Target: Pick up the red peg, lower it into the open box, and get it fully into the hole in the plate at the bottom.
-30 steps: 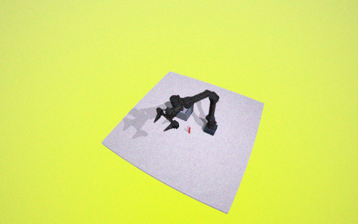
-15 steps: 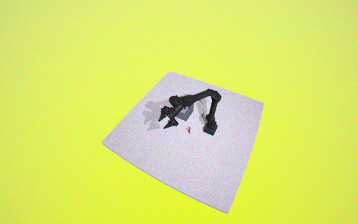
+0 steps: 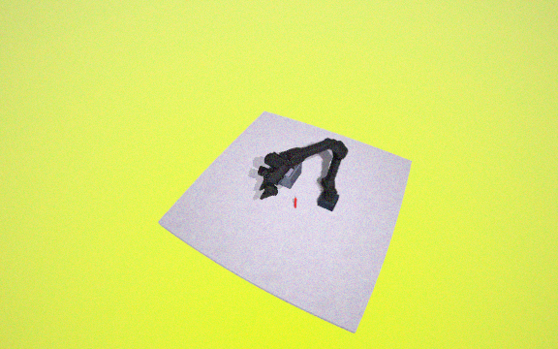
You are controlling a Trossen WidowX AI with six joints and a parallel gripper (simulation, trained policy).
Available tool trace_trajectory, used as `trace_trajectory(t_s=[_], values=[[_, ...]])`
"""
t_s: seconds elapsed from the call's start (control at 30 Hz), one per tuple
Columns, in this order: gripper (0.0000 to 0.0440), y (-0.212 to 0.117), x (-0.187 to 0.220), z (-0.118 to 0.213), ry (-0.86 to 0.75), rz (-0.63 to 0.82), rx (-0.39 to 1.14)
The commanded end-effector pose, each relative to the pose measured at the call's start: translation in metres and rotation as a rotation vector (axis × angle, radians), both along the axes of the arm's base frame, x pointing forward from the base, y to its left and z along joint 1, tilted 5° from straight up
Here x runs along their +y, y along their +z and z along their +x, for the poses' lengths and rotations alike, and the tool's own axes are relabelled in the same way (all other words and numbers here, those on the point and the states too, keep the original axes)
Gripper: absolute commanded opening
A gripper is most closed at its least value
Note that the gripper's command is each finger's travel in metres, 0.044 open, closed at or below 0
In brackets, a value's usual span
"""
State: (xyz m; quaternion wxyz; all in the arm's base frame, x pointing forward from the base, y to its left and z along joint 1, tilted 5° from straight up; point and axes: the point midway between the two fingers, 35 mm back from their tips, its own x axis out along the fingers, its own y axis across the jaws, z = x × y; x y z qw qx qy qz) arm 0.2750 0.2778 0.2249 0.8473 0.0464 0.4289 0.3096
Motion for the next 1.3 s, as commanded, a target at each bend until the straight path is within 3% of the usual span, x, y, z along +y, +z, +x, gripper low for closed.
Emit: trace_trajectory(t_s=[0.0, 0.77, 1.27], values=[[0.044, -0.018, -0.021, -0.006, -0.108, -0.029, 0.1], [0.044, -0.099, -0.125, -0.063, -0.716, -0.226, 0.574], [0.0435, -0.147, -0.17, -0.099, -1.106, -0.321, 0.749]])
